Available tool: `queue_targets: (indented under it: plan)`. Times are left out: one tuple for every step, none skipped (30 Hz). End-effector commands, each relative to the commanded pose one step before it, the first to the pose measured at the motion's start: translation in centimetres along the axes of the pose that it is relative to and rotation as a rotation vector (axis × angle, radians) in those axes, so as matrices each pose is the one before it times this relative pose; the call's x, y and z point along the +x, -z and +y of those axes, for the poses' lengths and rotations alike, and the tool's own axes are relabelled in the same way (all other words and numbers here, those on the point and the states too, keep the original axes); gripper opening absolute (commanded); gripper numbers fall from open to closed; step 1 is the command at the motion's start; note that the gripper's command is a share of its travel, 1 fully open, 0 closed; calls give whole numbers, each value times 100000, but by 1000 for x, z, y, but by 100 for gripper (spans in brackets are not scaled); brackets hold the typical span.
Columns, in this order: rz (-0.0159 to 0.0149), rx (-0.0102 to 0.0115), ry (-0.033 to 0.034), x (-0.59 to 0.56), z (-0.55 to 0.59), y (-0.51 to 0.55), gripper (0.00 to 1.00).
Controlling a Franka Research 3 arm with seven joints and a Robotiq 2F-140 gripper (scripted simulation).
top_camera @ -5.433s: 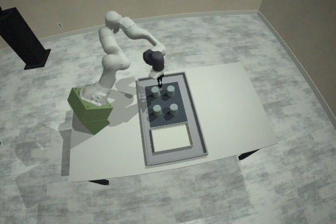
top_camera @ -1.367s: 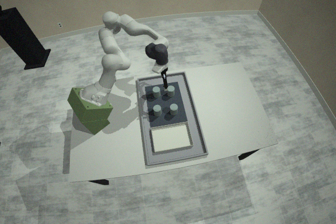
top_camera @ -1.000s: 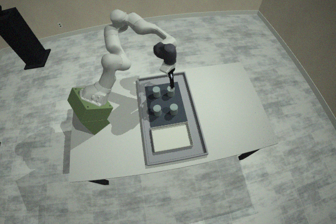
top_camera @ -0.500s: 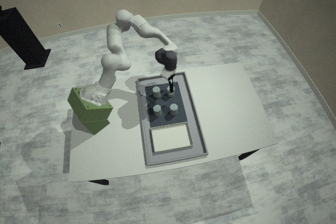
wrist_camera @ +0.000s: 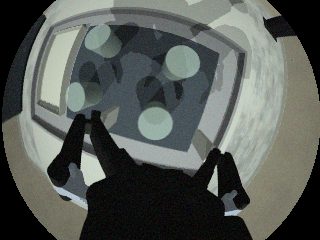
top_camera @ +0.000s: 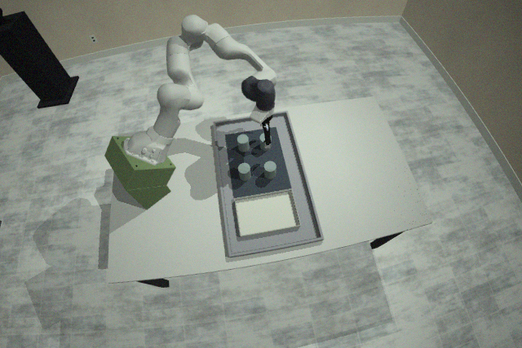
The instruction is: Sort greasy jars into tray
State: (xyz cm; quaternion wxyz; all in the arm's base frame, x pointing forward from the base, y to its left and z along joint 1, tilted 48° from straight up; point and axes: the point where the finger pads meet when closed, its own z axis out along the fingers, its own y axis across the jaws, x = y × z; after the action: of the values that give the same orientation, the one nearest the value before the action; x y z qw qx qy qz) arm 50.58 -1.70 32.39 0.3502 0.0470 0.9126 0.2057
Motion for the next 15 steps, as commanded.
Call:
queue_targets:
  plan:
    - [-724, 494, 846, -262, -199, -567, 100]
    - [0, 0, 0, 0, 0, -200, 100]
    - [0, 0, 0, 0, 0, -200, 100]
    - [0, 0, 0, 0, 0, -200, 100]
    - [0, 0, 0, 0, 0, 0, 100]
    - [0, 0, 0, 0, 0, 0, 100]
    - [0, 0, 0, 0, 0, -200, 100]
    - [0, 0, 0, 0, 0, -200, 100]
    - [0, 0, 0, 0, 0, -200, 100]
    - [0, 0, 0, 0, 0, -200, 100]
    - [0, 0, 0, 0, 0, -200, 100]
    - [0, 0, 0, 0, 0, -200, 100]
    - [0, 0, 0, 0, 0, -200, 100]
    - [0, 0, 0, 0, 0, -200, 100]
    - [0, 0, 0, 0, 0, -200, 100]
